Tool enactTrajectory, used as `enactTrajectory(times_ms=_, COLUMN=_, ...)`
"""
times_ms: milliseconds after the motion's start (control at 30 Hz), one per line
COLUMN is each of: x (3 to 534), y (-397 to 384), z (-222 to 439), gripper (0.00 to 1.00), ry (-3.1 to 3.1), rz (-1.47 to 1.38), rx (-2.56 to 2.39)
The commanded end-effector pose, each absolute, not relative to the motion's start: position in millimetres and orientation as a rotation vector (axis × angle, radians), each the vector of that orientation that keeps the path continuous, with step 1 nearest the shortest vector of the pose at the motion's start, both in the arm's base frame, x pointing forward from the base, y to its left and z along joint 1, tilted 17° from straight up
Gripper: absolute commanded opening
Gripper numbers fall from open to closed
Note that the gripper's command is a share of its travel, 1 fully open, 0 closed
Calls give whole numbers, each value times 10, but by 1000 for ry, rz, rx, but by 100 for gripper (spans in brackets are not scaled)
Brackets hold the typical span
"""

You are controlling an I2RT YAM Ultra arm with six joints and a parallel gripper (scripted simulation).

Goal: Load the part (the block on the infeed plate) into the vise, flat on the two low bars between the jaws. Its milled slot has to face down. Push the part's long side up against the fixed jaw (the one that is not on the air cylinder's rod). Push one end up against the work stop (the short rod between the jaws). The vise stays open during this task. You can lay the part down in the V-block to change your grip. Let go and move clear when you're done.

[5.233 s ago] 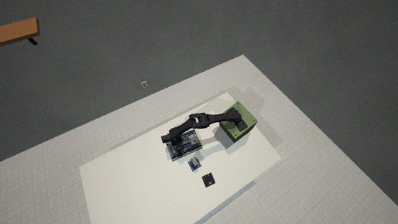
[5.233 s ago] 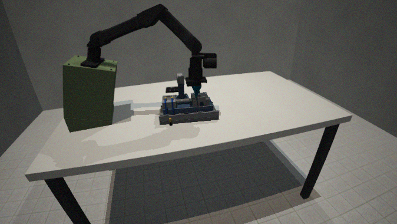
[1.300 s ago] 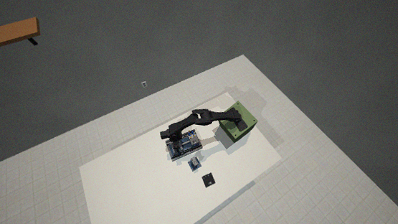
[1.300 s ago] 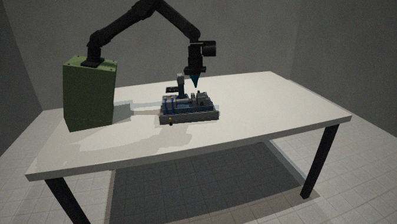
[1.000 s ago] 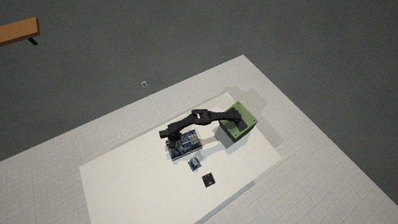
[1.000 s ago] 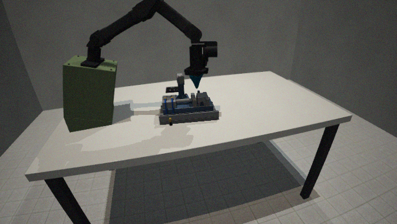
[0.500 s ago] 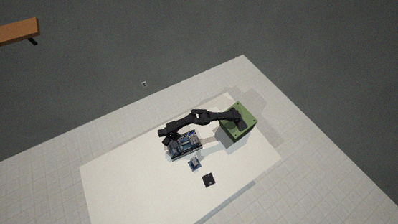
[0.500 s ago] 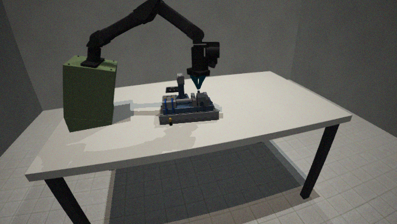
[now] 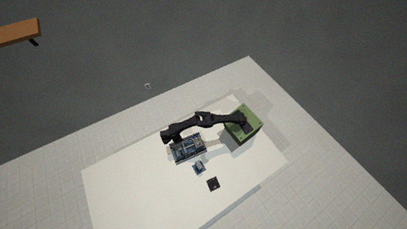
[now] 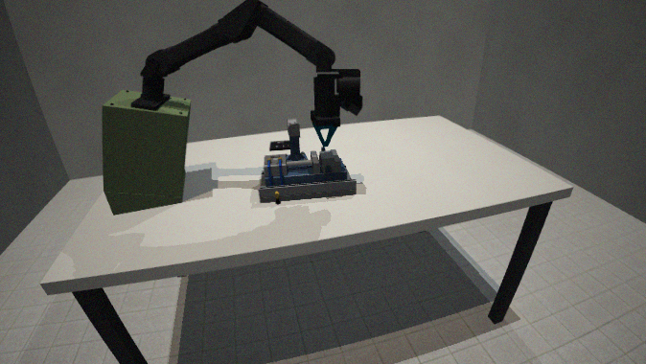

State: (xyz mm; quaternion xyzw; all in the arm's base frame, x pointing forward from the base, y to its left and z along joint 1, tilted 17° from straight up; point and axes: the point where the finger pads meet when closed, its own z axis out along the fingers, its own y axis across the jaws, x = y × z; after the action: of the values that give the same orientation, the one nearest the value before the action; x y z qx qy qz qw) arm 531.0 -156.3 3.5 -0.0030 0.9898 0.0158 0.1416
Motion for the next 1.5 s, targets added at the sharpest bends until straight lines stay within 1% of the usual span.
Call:
enactTrajectory(times_ms=0, x=5353, y=-1627, z=197, gripper=0, ry=2840, rz=69, rx=140)
enactTrajectory(times_ms=100, x=5377, y=-1628, z=328, gripper=0, ry=2817, rz=60, rx=139)
enactTrajectory(times_ms=1267, x=5376, y=-1631, z=327, gripper=0, ry=2817, rz=57, rx=136)
enactTrajectory(times_ms=1467, x=5381, y=-1626, z=239, gripper=0, ry=2827, rz=61, rx=136)
